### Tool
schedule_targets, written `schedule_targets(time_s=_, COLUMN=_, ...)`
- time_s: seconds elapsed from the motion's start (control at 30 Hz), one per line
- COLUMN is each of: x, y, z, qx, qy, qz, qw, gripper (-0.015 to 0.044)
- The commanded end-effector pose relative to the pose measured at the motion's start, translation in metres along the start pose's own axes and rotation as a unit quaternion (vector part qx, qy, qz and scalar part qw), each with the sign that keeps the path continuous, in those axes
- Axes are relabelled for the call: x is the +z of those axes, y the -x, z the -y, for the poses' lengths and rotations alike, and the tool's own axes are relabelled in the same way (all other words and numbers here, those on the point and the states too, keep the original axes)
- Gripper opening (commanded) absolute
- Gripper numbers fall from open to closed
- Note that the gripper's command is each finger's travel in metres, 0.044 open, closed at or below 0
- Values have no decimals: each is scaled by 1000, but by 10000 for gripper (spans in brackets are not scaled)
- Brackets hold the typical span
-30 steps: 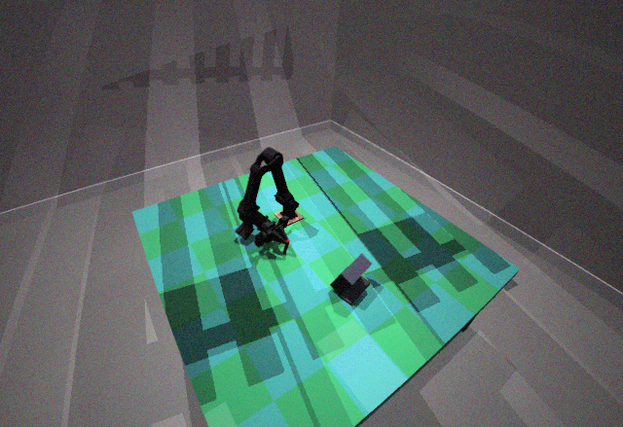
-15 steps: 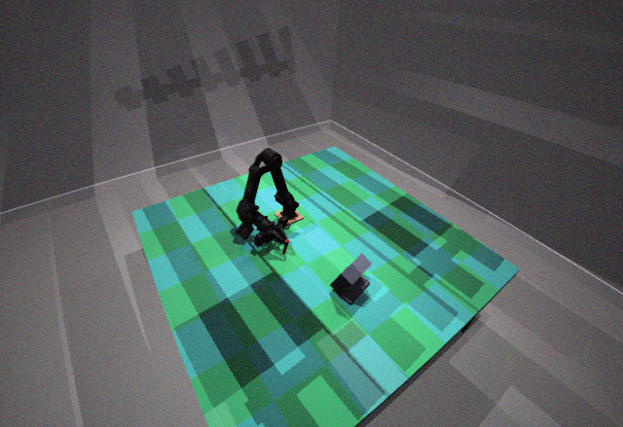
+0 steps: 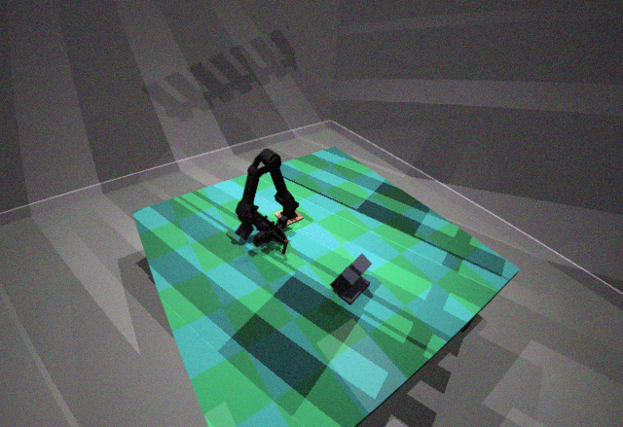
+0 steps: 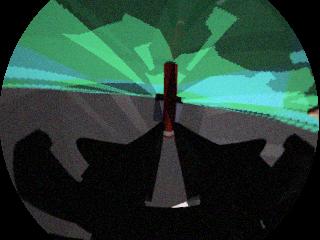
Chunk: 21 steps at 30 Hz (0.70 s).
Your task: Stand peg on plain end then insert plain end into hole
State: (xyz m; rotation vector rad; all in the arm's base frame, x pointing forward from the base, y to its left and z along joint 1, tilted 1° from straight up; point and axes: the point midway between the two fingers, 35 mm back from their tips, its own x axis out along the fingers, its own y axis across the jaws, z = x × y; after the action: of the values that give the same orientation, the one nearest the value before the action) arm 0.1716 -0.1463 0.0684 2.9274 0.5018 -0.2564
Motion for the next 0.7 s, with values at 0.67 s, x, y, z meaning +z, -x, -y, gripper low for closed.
schedule_targets(time_s=0.67, x=4, y=3, z=-2, qx=3, qy=2, qz=-4, qw=1000, gripper=49)
